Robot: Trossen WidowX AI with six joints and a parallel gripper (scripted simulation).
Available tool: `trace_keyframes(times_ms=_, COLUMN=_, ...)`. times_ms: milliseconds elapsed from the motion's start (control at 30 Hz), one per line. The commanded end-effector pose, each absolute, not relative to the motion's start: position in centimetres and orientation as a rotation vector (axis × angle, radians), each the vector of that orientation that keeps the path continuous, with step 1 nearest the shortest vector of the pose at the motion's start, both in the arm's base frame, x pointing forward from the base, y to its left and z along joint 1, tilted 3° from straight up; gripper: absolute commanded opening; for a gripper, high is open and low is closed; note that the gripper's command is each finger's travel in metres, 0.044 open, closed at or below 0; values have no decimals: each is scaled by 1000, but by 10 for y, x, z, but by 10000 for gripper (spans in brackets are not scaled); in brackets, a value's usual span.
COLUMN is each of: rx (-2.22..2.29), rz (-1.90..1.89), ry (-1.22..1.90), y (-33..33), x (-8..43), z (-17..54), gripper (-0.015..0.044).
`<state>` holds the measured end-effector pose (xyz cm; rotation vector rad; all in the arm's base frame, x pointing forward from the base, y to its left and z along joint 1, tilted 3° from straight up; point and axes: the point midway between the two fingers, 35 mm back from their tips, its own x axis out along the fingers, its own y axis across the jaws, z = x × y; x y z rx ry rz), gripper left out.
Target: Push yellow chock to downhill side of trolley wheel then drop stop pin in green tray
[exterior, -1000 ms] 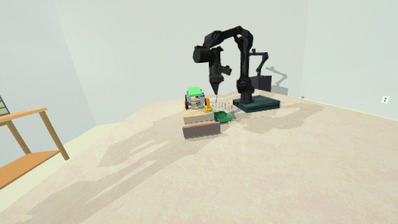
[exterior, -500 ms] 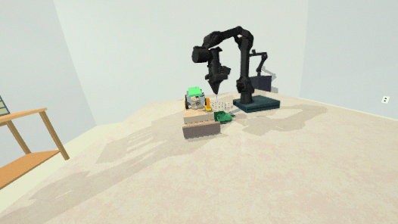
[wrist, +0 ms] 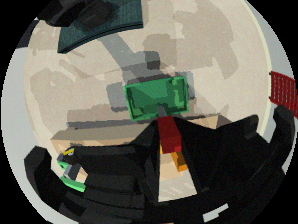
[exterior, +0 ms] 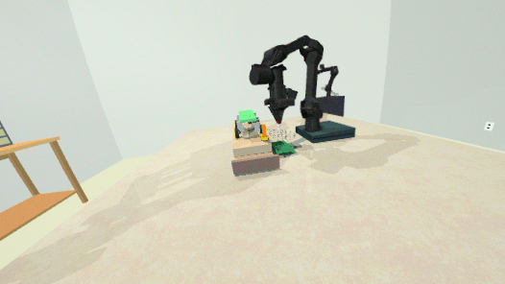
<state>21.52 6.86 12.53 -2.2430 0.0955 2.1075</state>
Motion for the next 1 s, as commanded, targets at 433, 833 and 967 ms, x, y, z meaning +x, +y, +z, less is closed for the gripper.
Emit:
trace_keyframes(times_ms=433, rx=-2167, rz=2014, ry=-91, y=85, x=219, z=83, gripper=0)
trace_keyframes(times_ms=833, rx=-2166, rz=2013, ry=-93, y=97, x=221, z=62, gripper=0)
trace_keyframes(times_ms=967, rx=-2166, rz=2013, ry=-93, y=96, x=221, z=62, gripper=105)
